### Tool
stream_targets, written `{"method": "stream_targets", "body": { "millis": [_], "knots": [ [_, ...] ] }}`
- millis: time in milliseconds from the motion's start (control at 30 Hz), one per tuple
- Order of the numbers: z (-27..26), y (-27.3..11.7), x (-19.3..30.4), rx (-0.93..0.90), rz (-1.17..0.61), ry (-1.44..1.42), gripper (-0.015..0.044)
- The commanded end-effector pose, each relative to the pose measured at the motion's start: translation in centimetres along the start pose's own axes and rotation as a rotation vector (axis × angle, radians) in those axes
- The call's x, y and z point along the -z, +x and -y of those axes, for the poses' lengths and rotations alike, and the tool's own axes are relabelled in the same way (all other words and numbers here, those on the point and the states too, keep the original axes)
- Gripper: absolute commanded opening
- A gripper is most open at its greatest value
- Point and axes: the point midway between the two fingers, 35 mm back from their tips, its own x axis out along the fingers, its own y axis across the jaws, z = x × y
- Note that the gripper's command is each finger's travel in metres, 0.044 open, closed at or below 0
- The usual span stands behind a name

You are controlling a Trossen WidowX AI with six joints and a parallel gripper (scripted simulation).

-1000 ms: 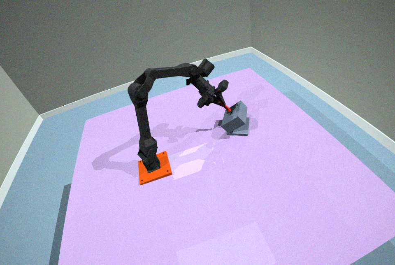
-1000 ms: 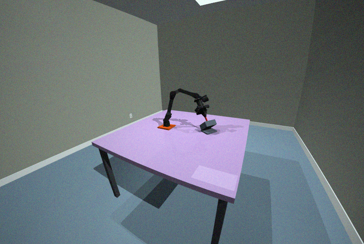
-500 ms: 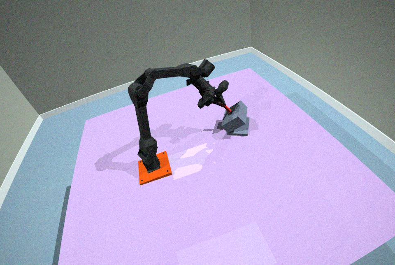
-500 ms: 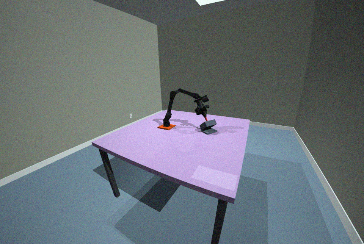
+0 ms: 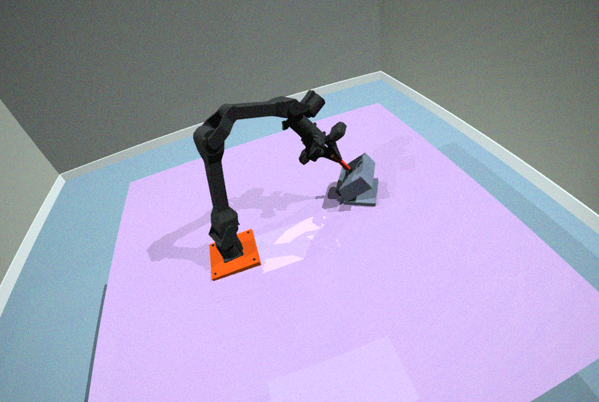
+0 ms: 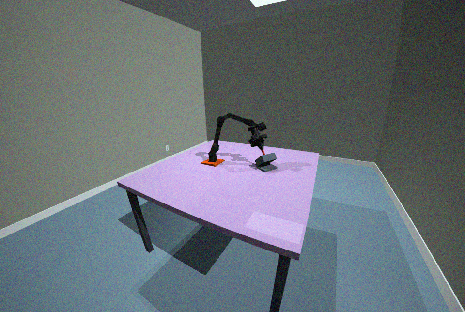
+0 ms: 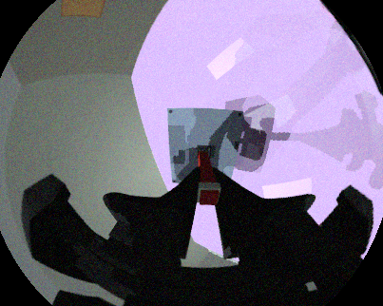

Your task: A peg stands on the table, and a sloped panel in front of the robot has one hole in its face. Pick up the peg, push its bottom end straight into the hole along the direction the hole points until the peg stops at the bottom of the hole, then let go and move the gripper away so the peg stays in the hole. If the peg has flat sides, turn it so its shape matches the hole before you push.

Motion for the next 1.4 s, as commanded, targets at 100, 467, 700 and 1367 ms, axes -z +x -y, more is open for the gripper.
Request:
{"method": "stream_targets", "body": {
  "millis": [100, 467, 700, 1367],
  "knots": [
    [0.2, 0.3, -0.1, 0.0, 0.002, 0.002, 0.0],
    [0.2, 0.8, -0.2, 0.0, 0.002, 0.002, 0.0],
    [0.2, 1.2, -0.2, 0.0, 0.002, 0.002, 0.0],
    [0.2, 2.1, -0.1, 0.0, 0.002, 0.002, 0.0]
  ]
}}
